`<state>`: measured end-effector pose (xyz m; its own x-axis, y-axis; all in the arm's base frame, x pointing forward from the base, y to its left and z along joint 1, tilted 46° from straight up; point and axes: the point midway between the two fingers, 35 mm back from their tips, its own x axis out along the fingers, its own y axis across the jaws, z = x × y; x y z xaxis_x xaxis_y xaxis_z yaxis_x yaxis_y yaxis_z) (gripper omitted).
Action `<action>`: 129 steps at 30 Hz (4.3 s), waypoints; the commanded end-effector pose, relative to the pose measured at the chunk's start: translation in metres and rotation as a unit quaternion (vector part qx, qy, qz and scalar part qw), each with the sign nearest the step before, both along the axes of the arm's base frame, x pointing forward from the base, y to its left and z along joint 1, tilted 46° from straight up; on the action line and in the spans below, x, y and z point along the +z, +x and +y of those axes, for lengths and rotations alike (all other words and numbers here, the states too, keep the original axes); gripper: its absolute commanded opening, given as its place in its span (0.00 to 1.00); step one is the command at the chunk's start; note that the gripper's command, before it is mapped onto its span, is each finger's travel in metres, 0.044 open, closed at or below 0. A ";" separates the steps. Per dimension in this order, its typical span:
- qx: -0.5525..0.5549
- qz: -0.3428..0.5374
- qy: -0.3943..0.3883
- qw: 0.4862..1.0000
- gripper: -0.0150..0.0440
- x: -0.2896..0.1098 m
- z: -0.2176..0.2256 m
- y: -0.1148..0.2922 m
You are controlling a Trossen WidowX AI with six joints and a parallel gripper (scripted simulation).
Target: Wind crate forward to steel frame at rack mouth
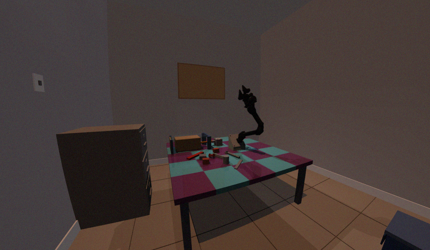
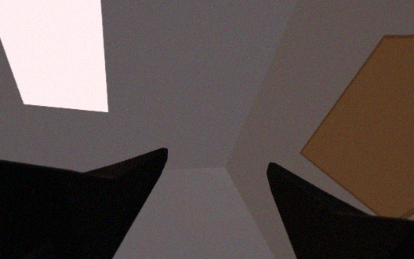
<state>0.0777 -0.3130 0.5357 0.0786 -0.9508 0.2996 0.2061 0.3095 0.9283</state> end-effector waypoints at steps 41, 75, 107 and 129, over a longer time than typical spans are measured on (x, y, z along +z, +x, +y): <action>0.502 0.734 -0.323 0.324 1.00 -0.297 0.180 0.328; 0.527 0.307 -0.781 -0.136 1.00 -0.420 0.409 0.287; 0.524 0.304 -0.785 -0.133 0.60 -0.450 0.441 0.295; 0.523 0.306 -0.784 -0.135 0.25 -0.441 0.430 0.298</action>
<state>0.3716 0.1270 0.0873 0.0637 0.7242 -0.6866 -0.8886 -0.2721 -0.3694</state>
